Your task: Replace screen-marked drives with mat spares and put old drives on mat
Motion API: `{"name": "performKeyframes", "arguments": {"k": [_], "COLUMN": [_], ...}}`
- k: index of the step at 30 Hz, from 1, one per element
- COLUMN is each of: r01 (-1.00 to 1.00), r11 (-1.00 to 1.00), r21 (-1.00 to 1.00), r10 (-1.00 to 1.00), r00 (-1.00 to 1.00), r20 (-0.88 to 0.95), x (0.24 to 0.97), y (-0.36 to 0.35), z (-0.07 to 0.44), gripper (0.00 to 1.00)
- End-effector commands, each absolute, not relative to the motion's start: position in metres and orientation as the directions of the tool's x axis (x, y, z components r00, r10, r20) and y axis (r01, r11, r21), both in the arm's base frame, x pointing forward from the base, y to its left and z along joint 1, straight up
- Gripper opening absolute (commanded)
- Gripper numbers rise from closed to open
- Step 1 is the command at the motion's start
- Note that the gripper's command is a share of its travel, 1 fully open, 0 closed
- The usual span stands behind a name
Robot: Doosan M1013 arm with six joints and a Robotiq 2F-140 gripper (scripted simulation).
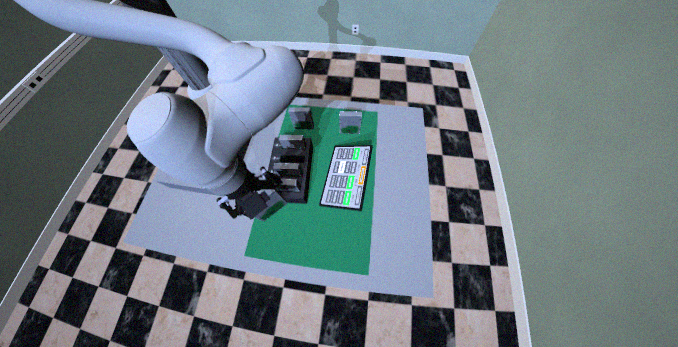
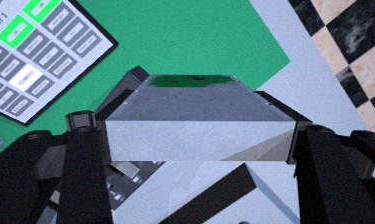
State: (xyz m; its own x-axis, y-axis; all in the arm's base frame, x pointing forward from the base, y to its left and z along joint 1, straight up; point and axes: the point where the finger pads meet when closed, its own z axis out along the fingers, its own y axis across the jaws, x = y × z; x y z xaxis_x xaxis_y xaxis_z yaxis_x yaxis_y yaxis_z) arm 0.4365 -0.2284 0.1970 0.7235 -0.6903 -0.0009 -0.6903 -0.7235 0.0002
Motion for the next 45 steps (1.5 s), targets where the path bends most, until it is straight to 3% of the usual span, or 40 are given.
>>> {"name": "performKeyframes", "arguments": {"k": [1,45], "r01": [-0.709,-0.948], "r11": [-0.705,-0.317], "r21": [0.000,0.000], "r10": [-0.709,-0.948], "r00": [0.705,0.317], "r20": [0.000,0.000], "x": [0.439,0.445], "y": [-0.219,-0.063], "z": [0.198,0.198], "gripper": [0.10,0.10]}}
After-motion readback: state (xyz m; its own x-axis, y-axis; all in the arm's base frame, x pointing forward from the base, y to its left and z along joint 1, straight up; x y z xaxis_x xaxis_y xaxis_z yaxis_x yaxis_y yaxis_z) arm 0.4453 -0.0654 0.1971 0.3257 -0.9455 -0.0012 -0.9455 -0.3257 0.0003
